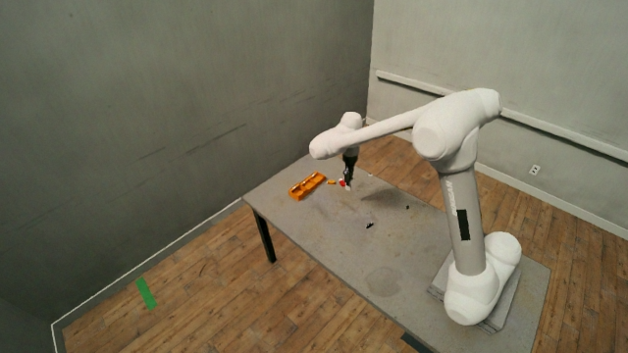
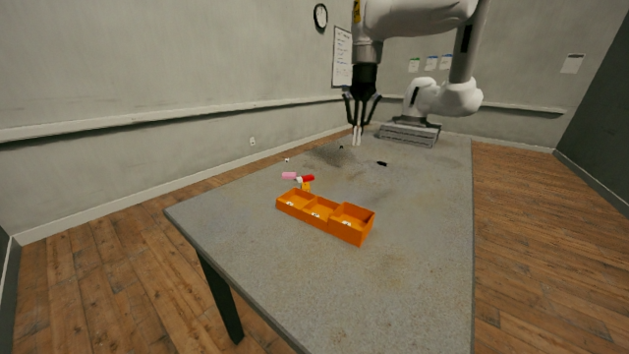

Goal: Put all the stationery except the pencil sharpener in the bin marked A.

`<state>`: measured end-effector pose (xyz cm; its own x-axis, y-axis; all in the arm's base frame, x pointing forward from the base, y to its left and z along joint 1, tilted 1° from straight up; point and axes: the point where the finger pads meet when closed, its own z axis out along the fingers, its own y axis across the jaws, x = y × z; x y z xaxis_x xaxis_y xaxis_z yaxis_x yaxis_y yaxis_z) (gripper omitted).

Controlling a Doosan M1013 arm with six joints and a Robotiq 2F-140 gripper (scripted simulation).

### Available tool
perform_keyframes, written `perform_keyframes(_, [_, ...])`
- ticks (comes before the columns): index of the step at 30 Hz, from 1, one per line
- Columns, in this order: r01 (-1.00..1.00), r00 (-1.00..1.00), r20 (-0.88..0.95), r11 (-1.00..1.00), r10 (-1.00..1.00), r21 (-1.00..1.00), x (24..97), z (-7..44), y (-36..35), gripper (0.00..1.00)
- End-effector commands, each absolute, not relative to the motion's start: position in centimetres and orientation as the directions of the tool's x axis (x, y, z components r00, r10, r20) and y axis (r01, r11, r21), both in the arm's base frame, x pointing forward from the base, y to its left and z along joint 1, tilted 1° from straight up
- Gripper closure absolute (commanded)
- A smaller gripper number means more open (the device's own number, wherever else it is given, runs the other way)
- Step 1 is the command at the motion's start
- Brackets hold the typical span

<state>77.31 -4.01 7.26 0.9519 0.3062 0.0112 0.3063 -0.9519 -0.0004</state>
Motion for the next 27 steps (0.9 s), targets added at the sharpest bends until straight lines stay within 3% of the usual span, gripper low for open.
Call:
perform_keyframes(1, [0.306,0.952,0.01,-0.952,0.306,-0.001,81.0,6.6,-4.4,0.85])
perform_keyframes(27, [0.306,0.952,0.01,-0.952,0.306,-0.001,98.9,3.4,-6.4,0.85])
